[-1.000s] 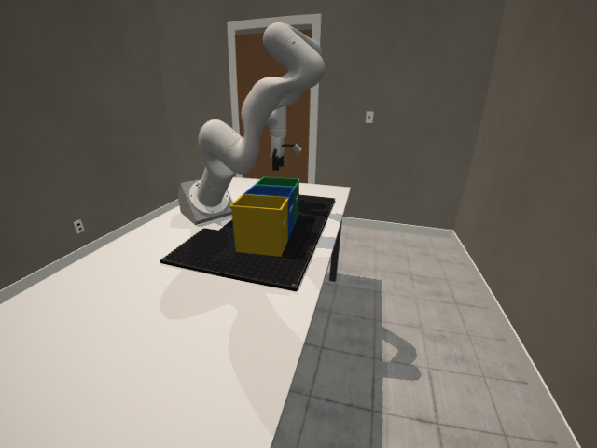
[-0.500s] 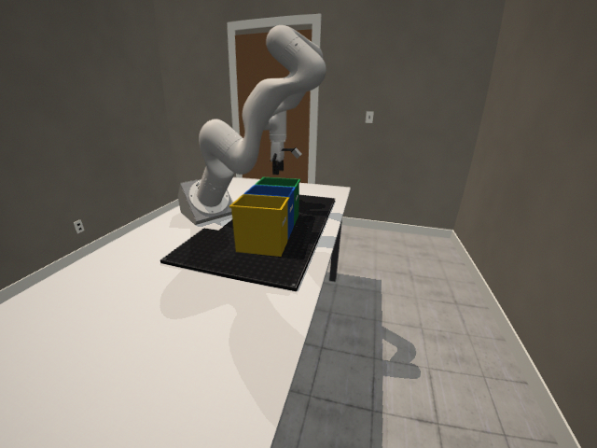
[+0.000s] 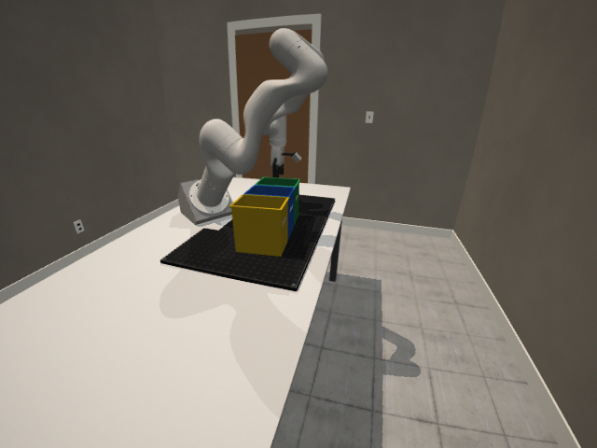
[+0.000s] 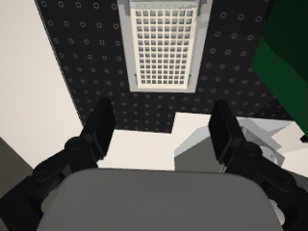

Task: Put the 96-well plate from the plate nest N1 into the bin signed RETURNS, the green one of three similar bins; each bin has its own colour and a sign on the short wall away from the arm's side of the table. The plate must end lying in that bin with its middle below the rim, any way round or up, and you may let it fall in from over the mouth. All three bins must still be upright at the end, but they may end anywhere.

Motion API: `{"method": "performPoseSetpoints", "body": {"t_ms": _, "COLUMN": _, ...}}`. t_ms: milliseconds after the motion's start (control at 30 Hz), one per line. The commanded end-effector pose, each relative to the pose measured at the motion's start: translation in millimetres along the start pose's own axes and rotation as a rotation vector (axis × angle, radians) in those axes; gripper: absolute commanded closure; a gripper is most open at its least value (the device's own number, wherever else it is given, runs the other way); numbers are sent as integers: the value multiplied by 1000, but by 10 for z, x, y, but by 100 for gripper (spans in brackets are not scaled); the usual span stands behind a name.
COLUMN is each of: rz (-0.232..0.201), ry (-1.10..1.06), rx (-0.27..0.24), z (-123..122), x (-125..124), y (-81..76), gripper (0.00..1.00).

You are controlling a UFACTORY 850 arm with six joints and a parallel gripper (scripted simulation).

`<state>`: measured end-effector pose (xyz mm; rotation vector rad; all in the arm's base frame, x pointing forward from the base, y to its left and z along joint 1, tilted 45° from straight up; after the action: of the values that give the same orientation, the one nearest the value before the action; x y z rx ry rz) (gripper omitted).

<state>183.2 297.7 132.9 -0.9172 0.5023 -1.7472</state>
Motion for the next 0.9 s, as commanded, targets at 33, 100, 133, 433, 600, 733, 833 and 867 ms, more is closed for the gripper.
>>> {"method": "performPoseSetpoints", "body": {"t_ms": 33, "rz": 1, "ry": 0, "rx": 0, "z": 2, "x": -5, "y": 72, "gripper": 0}}
{"method": "performPoseSetpoints", "body": {"t_ms": 100, "rz": 1, "ry": 0, "rx": 0, "z": 2, "x": -5, "y": 105, "gripper": 0}}
{"method": "performPoseSetpoints", "body": {"t_ms": 133, "rz": 1, "ry": 0, "rx": 0, "z": 2, "x": -5, "y": 122, "gripper": 0}}
{"method": "performPoseSetpoints", "body": {"t_ms": 433, "rz": 1, "ry": 0, "rx": 0, "z": 2, "x": -5, "y": 239, "gripper": 0}}
{"method": "performPoseSetpoints", "body": {"t_ms": 600, "rz": 1, "ry": 0, "rx": 0, "z": 2, "x": -5, "y": 322, "gripper": 0}}
{"method": "performPoseSetpoints", "body": {"t_ms": 733, "rz": 1, "ry": 0, "rx": 0, "z": 2, "x": -5, "y": 389, "gripper": 0}}
{"method": "performPoseSetpoints", "body": {"t_ms": 833, "rz": 1, "ry": 0, "rx": 0, "z": 2, "x": -5, "y": 439, "gripper": 0}}
{"method": "performPoseSetpoints", "body": {"t_ms": 867, "rz": 1, "ry": 0, "rx": 0, "z": 2, "x": -5, "y": 456, "gripper": 0}}
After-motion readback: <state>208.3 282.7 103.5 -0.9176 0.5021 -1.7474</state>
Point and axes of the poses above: the point where the finger pads meet when closed, its own y axis out along the fingers, its own x axis across the jaws, z = x × y, the point moved 2 cm from there along -y, back along the fingers, and after that the axes turned 8 degrees about y, right-handed, at the moved point
